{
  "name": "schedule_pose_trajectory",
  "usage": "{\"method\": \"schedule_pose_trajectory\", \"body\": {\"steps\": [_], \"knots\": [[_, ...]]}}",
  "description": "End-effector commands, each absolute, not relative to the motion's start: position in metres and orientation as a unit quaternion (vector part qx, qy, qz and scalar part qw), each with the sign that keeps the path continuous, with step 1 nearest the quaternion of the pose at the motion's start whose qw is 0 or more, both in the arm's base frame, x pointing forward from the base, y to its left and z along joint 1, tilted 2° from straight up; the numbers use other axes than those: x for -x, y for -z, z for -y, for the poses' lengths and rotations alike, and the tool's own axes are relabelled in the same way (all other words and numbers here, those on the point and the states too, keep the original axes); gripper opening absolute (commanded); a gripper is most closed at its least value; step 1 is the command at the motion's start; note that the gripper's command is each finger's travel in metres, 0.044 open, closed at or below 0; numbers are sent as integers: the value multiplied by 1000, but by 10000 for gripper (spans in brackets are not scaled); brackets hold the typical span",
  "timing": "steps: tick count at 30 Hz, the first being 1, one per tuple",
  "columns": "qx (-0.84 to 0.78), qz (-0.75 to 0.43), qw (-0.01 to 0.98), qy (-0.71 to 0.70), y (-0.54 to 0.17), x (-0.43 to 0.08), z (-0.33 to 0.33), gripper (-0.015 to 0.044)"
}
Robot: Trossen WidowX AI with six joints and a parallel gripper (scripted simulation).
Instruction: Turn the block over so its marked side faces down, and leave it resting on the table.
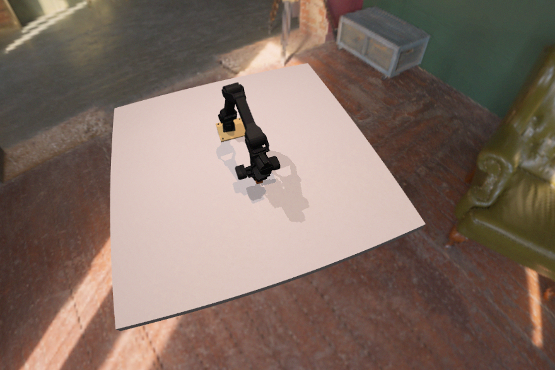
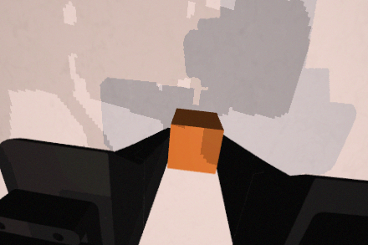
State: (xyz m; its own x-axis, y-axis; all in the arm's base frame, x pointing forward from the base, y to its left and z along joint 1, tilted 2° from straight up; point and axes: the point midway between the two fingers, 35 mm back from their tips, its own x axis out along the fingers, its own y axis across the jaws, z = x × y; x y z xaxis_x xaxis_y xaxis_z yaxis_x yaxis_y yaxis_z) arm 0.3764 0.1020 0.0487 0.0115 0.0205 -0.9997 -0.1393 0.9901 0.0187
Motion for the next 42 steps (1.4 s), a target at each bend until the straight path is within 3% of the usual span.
{"method": "schedule_pose_trajectory", "body": {"steps": [1, 11, 42], "knots": [[41, -700, 711, -58, -63, -377, -103, 0], [41, -692, 718, -59, -77, -377, -102, 0], [28, -521, 850, -66, -67, -375, -103, 0]]}}
